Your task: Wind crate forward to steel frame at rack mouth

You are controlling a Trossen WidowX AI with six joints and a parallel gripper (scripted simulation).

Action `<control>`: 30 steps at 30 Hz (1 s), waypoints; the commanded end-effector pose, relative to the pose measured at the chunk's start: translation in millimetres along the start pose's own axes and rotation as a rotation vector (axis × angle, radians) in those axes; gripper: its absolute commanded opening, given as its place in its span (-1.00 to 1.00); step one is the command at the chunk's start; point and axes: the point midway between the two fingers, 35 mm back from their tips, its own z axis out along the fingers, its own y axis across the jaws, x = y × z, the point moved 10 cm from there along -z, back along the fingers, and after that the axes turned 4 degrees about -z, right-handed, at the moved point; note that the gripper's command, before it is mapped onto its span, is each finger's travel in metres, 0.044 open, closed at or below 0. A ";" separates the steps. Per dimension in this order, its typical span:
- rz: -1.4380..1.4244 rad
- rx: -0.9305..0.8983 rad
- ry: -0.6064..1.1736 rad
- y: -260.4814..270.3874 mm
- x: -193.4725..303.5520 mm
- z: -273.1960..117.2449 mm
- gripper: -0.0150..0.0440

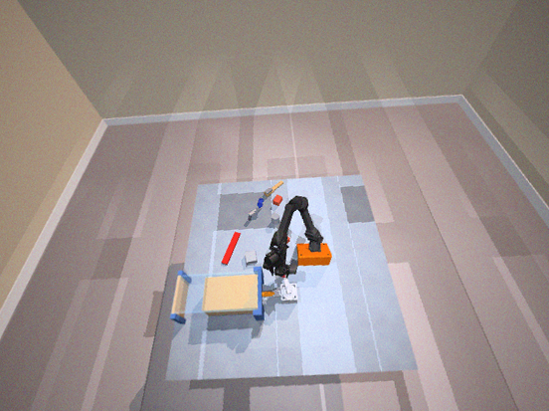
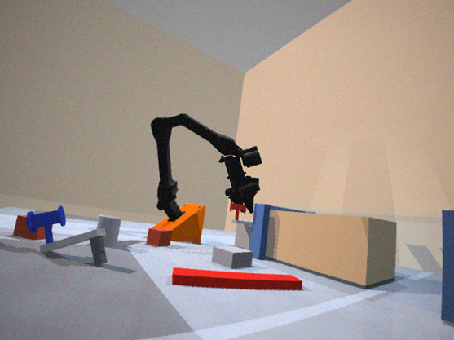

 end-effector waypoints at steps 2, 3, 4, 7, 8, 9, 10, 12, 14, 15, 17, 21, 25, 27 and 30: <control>0.001 -0.003 -0.004 0.0 -0.2 -0.1 1.00; 0.001 -0.003 -0.003 -0.2 -1.3 -1.9 1.00; 0.000 -0.003 -0.003 -0.6 -3.5 -5.7 1.00; 0.000 -0.002 -0.003 -1.8 -14.1 -26.7 1.00; 0.000 -0.002 -0.003 -1.9 -18.1 -35.5 1.00; 0.000 -0.002 -0.002 -1.7 -21.9 -44.6 1.00; 0.000 -0.002 -0.002 -1.4 -24.9 -52.4 1.00; 0.000 -0.002 -0.001 -1.0 -27.3 -59.1 1.00; 0.000 -0.002 -0.001 -1.0 -27.3 -59.1 1.00; 0.000 -0.002 -0.001 -1.0 -27.3 -59.1 1.00; -0.001 -0.002 -0.001 2.1 -27.3 -66.3 1.00; -0.001 -0.004 -0.001 17.9 -24.8 -100.3 1.00; -0.002 -0.005 0.000 25.3 -22.4 -115.1 1.00; -0.012 -0.005 0.016 22.1 -32.0 -104.5 1.00; -0.017 -0.019 0.079 25.0 -61.1 -100.7 1.00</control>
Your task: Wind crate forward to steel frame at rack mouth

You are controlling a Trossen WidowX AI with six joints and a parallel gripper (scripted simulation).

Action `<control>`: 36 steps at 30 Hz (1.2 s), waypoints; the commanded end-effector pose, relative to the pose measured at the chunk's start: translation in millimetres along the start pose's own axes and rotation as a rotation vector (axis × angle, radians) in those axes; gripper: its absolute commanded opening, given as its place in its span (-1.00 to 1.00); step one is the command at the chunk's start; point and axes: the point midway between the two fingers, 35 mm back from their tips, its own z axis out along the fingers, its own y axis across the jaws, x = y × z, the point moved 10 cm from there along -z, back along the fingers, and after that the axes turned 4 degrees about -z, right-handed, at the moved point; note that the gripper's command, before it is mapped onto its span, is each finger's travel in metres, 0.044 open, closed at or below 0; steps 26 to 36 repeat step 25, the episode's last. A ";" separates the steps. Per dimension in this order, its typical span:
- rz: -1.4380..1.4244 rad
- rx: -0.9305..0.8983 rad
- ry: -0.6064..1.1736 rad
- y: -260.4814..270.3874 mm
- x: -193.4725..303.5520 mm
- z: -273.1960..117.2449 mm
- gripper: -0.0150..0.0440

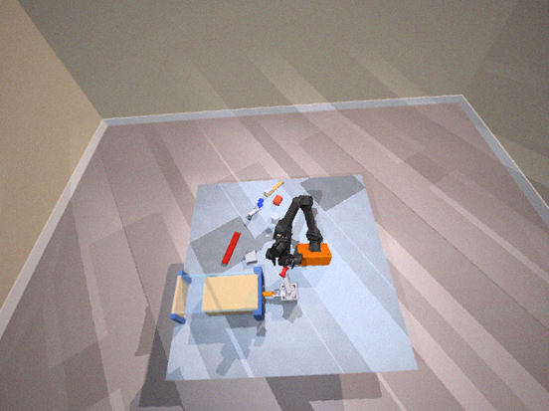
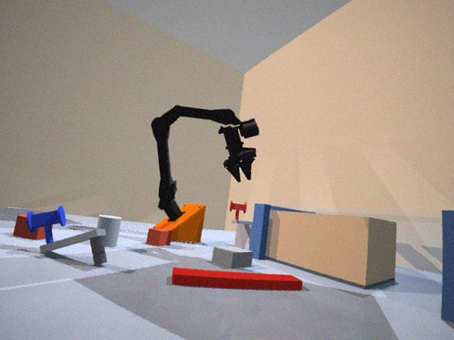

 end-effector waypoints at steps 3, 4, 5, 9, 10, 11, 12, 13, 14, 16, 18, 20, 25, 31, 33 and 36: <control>-0.013 -0.020 0.125 10.0 -52.7 15.8 1.00; -0.014 -0.022 0.148 12.8 -62.4 18.9 1.00; -0.015 -0.022 0.171 16.0 -71.9 22.5 1.00; -0.020 -0.018 0.265 32.0 -107.1 40.5 1.00; -0.021 -0.015 0.288 36.8 -115.1 45.9 1.00; -0.021 -0.012 0.308 40.9 -121.4 50.6 1.00; -0.022 -0.010 0.319 43.5 -125.1 53.6 1.00; -0.022 -0.010 0.323 44.4 -126.2 54.6 1.00; -0.022 -0.010 0.323 44.4 -126.2 54.6 1.00; -0.022 -0.010 0.323 44.4 -126.2 54.6 1.00; -0.022 -0.010 0.323 44.4 -126.2 54.6 1.00; -0.022 -0.010 0.323 44.4 -126.2 54.6 1.00; -0.022 -0.010 0.323 44.4 -126.2 54.6 1.00; -0.022 -0.010 0.323 44.4 -126.2 54.6 1.00; -0.022 -0.010 0.323 44.4 -126.2 54.6 1.00; -0.022 -0.010 0.323 44.4 -126.2 54.6 1.00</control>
